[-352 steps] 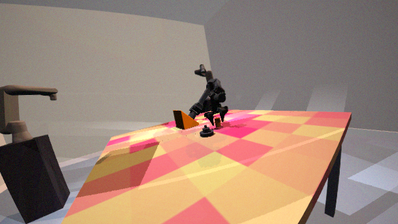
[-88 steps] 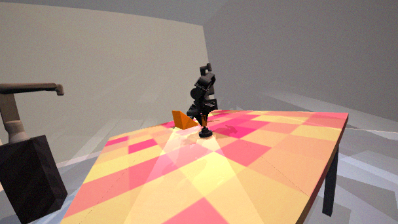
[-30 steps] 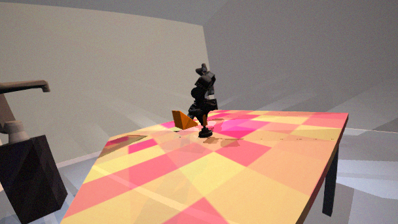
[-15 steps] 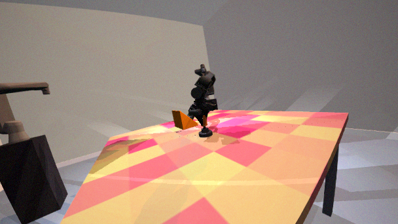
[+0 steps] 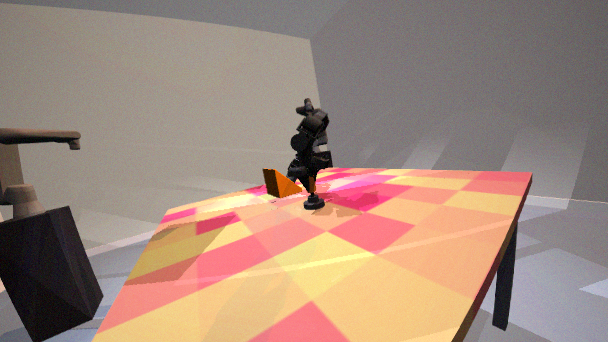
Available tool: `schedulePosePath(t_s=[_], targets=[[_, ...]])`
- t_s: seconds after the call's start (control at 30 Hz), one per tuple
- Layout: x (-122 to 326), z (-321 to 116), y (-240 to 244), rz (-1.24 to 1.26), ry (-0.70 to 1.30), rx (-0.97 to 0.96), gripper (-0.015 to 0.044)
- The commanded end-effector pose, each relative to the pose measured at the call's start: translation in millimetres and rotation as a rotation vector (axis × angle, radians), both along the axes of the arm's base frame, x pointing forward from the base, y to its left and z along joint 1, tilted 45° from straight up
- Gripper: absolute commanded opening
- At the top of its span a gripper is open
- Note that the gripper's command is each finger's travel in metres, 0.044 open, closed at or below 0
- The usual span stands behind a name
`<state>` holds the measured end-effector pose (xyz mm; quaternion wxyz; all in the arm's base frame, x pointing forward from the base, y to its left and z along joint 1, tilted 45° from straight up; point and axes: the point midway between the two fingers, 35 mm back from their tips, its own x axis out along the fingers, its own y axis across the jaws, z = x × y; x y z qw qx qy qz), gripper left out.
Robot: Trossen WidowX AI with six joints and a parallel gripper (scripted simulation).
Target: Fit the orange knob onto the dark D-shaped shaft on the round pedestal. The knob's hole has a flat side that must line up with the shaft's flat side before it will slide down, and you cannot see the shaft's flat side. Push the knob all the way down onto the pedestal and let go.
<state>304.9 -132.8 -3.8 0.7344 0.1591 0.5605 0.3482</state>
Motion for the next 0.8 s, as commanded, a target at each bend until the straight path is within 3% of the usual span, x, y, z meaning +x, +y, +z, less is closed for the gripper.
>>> schedulePosePath(t_s=[0.0,0.77], targets=[[1.5,4.2,-1.5,0.003,-0.009,-0.009,0.0],[3.1,-1.0,-0.2,0.003,-0.009,-0.009,0.0]])
